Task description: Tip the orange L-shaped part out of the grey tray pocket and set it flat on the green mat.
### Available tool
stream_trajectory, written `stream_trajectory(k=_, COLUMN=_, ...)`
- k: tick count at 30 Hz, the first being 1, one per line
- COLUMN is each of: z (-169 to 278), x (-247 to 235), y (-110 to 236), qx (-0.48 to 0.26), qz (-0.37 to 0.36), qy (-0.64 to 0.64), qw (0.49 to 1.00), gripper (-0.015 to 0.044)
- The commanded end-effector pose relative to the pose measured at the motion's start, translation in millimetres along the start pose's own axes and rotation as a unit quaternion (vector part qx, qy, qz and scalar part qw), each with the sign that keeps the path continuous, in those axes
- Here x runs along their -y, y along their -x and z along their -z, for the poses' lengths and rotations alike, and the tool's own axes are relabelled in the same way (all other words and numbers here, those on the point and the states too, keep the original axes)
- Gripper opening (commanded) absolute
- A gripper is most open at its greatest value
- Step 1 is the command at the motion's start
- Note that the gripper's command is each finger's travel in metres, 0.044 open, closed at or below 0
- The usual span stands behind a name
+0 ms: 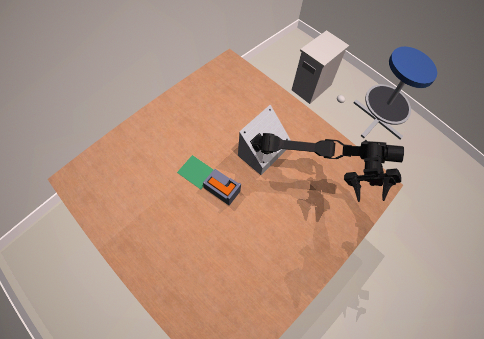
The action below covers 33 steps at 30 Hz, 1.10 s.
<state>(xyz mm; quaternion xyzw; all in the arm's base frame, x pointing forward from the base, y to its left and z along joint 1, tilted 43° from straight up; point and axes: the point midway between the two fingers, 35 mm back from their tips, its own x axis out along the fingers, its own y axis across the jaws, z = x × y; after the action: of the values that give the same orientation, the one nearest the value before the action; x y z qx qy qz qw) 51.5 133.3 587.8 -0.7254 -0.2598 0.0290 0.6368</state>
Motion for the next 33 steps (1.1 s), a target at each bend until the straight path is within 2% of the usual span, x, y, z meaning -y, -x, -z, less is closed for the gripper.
stream_trajectory(k=1, z=3, x=-1, y=-1, qx=-0.001, qz=-0.001, qy=-0.005, qw=1.0, gripper=0.0374)
stream_trajectory(k=8, z=86, x=-53, y=-29, qx=-0.025, qz=-0.055, qy=-0.185, qw=0.981, gripper=0.019)
stream_trajectory(k=16, z=161, x=-144, y=-58, qx=-0.089, qz=-0.132, qy=-0.384, qw=0.909, gripper=0.018)
stream_trajectory(k=20, z=185, x=-211, y=-71, qx=-0.116, qz=-0.194, qy=-0.488, qw=0.843, gripper=0.018)
stream_trajectory(k=25, z=195, x=-292, y=-76, qx=-0.151, qz=-0.269, qy=-0.59, qw=0.746, gripper=0.018)
stream_trajectory(k=33, z=171, x=-424, y=-60, qx=-0.222, qz=-0.399, qy=-0.71, qw=0.536, gripper=0.018)
